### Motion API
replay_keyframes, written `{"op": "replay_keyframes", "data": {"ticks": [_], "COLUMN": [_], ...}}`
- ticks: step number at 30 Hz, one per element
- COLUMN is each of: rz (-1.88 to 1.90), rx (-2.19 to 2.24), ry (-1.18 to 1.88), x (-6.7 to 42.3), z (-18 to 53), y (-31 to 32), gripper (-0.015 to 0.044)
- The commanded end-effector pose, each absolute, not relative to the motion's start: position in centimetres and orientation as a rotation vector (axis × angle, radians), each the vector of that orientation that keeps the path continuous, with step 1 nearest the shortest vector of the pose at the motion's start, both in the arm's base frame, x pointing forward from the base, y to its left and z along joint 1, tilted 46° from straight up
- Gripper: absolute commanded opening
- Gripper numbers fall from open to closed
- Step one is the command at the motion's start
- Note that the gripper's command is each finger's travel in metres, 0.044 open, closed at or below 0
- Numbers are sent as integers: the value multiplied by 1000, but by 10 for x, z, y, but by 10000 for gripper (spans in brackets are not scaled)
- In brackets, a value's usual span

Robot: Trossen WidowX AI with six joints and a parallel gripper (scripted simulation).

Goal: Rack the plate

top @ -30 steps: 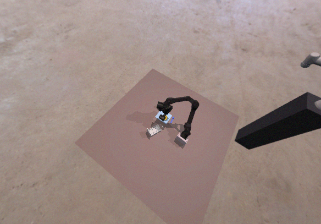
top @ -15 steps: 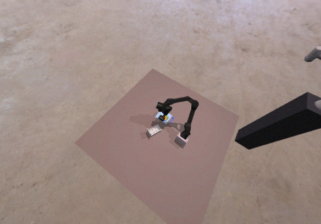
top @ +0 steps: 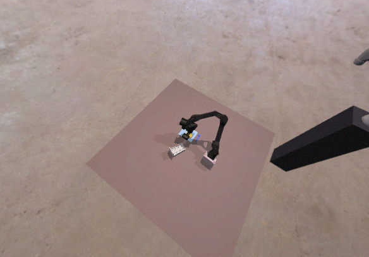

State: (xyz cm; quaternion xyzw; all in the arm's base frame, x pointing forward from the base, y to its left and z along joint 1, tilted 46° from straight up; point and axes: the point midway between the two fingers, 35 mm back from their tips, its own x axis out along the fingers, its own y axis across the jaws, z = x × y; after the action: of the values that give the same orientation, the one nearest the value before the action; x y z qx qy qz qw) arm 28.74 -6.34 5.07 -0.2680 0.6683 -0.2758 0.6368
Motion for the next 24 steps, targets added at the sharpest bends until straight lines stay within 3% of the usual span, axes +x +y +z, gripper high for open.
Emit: {"op": "replay_keyframes", "data": {"ticks": [1, 17, 24], "rz": [-633, -635, -635], "rx": [-619, -620, -620], "ry": [1531, 1531, 1531], "x": [285, 284, 284], "z": [45, 40, 40], "y": [-71, -77, -77], "gripper": [400, 371, 324]}}
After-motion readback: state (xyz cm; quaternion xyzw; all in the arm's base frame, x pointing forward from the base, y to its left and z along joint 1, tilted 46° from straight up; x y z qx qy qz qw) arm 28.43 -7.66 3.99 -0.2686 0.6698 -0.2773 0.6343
